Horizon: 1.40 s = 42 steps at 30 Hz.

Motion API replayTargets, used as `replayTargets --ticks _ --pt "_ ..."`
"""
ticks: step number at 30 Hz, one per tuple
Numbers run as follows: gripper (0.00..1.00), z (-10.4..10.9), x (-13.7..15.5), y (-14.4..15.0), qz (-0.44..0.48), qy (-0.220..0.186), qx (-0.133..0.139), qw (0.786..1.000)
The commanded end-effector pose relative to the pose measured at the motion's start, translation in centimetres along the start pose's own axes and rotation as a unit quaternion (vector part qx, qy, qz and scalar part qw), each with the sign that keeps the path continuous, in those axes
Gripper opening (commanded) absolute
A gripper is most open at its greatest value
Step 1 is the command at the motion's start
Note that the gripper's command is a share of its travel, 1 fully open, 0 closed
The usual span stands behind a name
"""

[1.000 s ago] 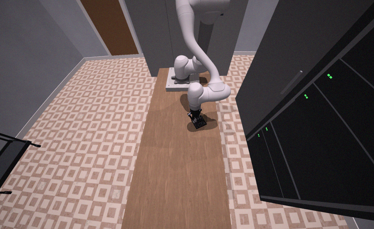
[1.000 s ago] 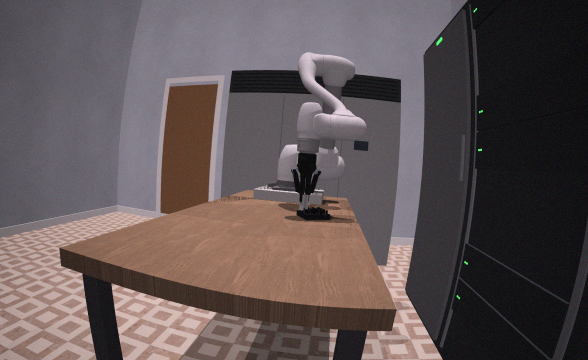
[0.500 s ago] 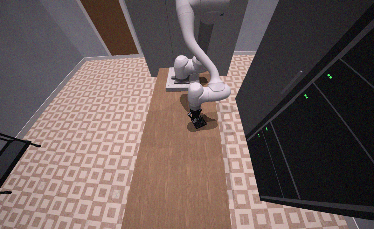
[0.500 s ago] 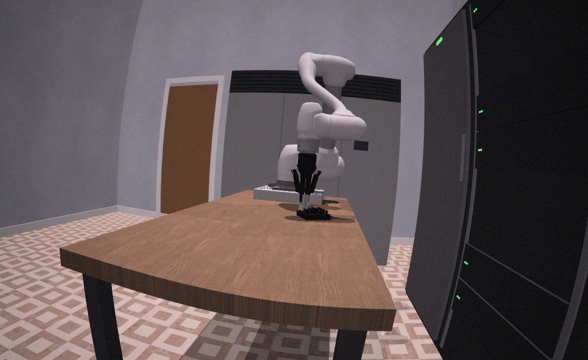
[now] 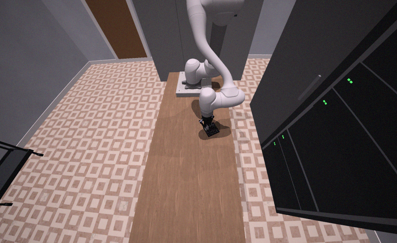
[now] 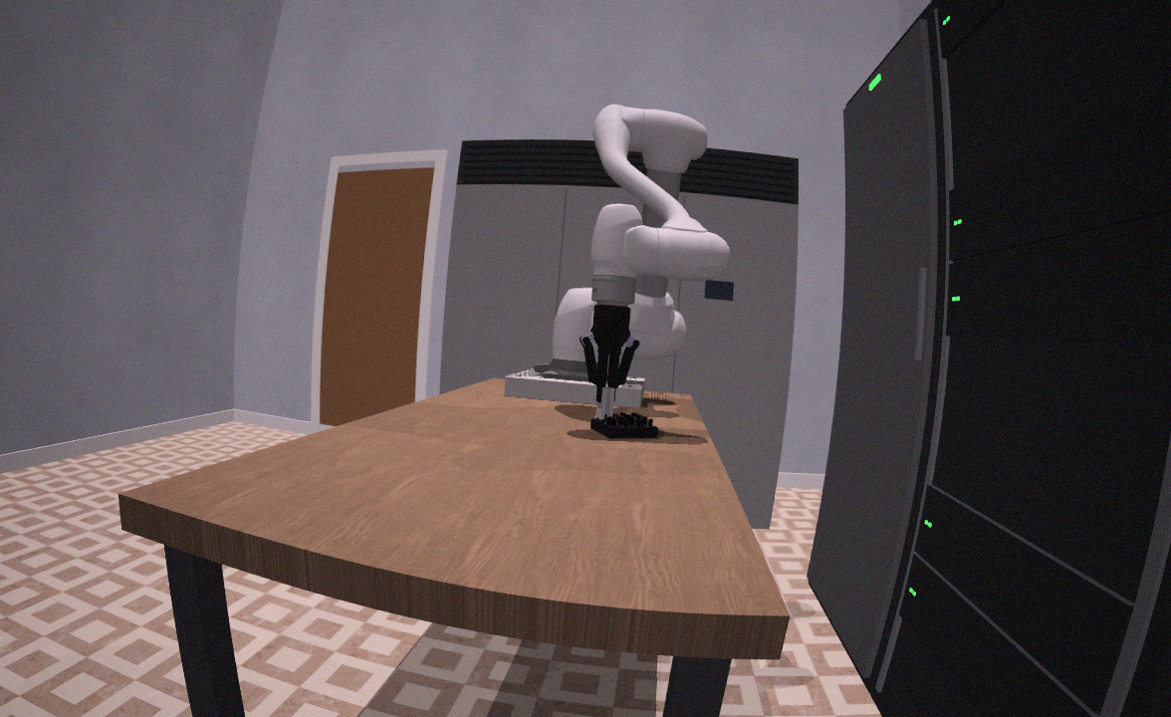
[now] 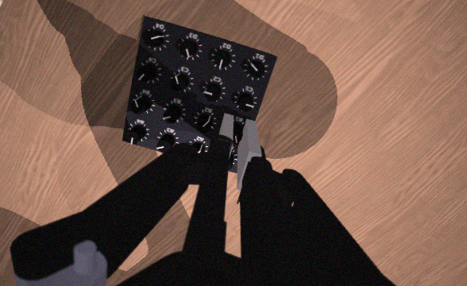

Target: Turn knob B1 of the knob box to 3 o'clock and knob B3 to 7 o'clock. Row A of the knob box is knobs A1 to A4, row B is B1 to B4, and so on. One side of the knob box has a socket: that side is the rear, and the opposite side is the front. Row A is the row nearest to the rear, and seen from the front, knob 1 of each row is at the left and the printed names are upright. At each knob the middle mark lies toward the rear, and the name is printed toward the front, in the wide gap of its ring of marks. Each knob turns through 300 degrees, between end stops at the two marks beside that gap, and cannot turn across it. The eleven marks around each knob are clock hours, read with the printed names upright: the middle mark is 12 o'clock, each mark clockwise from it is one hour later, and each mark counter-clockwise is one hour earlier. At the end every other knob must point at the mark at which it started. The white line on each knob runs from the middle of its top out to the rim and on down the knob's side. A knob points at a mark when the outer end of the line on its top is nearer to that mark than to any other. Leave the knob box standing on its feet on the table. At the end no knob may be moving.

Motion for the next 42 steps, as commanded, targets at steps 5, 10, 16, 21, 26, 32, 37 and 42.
replayTargets --ticks 5,10,16,21,26,32,37,42 --pt "0.05 0.01 0.00 0.00 -0.014 0.000 0.000 1.000" --pt "0.05 0.01 0.00 0.00 -0.033 0.000 0.000 0.999" --pt "0.05 0.01 0.00 0.00 -0.055 0.000 0.000 0.998" --pt "0.05 0.01 0.00 0.00 -0.091 0.000 0.000 0.996" --pt "0.05 0.01 0.00 0.00 -0.135 0.000 0.000 0.991" --pt "0.05 0.01 0.00 0.00 -0.176 0.000 0.000 0.984" --pt "0.05 0.01 0.00 0.00 -0.232 0.000 0.000 0.973" --pt "0.05 0.01 0.00 0.00 -0.293 0.000 0.000 0.956"
Point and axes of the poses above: the point where the finger pads meet when closed, its own z axis back along the fingers, its own y axis across the jaws, x = y × z, the point moved 6 cm from there along z, back along the fingers, and after that the axes turned 11 degrees about z, right-handed, at the moved point
